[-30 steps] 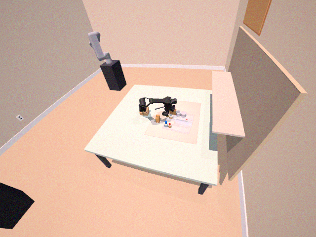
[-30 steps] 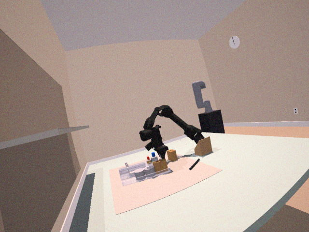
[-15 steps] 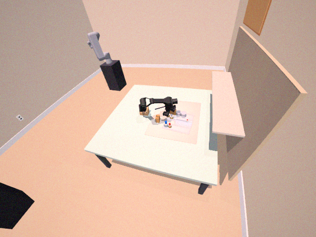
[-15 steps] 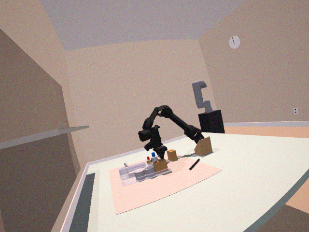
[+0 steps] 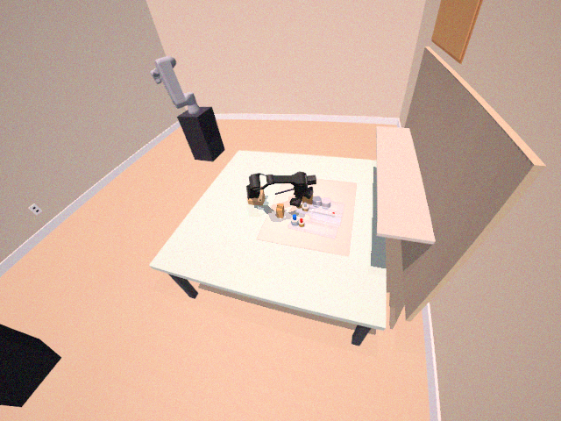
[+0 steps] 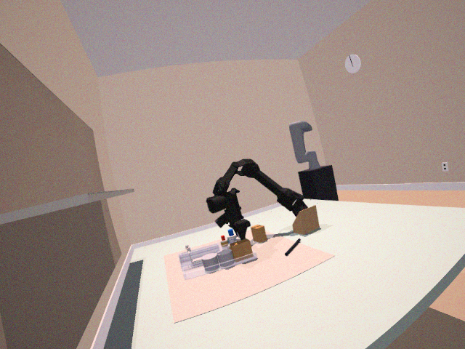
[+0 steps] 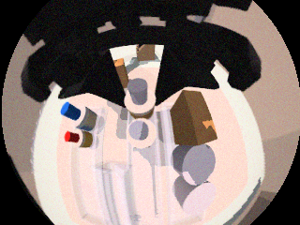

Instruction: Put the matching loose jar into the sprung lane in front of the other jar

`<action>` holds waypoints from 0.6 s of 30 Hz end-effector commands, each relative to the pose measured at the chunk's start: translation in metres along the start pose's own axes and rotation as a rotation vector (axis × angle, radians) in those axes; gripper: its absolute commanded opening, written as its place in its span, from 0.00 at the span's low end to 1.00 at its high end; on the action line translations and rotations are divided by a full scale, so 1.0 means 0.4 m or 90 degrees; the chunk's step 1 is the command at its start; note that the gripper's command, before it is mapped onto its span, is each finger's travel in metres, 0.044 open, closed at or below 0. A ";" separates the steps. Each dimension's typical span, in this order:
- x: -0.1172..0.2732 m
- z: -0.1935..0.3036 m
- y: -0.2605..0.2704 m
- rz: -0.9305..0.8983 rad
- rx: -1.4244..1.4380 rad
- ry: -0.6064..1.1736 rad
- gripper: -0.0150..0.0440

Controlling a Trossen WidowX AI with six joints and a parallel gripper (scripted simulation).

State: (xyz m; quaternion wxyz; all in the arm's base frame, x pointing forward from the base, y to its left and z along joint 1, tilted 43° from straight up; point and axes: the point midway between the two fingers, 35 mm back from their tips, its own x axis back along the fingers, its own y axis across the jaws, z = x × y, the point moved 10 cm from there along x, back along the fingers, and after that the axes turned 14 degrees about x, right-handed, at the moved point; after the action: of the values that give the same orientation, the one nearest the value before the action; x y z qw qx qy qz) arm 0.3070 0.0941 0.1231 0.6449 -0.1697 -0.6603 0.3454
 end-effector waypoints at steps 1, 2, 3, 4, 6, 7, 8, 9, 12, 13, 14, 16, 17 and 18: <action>0.011 -0.017 -0.008 0.006 -0.008 -0.016 0.25; 0.012 -0.018 -0.008 0.006 -0.009 -0.016 0.25; 0.012 -0.019 -0.009 0.006 -0.009 -0.016 0.25; 0.012 -0.020 -0.009 0.006 -0.009 -0.016 0.25; 0.013 -0.022 -0.010 0.006 -0.009 -0.016 0.25; 0.014 -0.023 -0.011 0.006 -0.009 -0.016 0.25; 0.014 -0.024 -0.011 0.006 -0.009 -0.016 0.25; 0.014 -0.024 -0.011 0.006 -0.009 -0.016 0.25; 0.015 -0.027 -0.013 0.006 -0.009 -0.016 0.25; 0.016 -0.027 -0.013 0.006 -0.009 -0.016 0.25; 0.016 -0.027 -0.013 0.006 -0.009 -0.016 0.25; 0.015 -0.027 -0.013 0.006 -0.009 -0.016 0.25; 0.015 -0.027 -0.013 0.006 -0.009 -0.016 0.25; 0.014 -0.027 -0.013 0.006 -0.009 -0.016 0.25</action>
State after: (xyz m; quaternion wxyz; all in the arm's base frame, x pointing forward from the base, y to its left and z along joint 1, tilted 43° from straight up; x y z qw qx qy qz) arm 0.3131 0.0952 0.1263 0.6448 -0.1695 -0.6608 0.3448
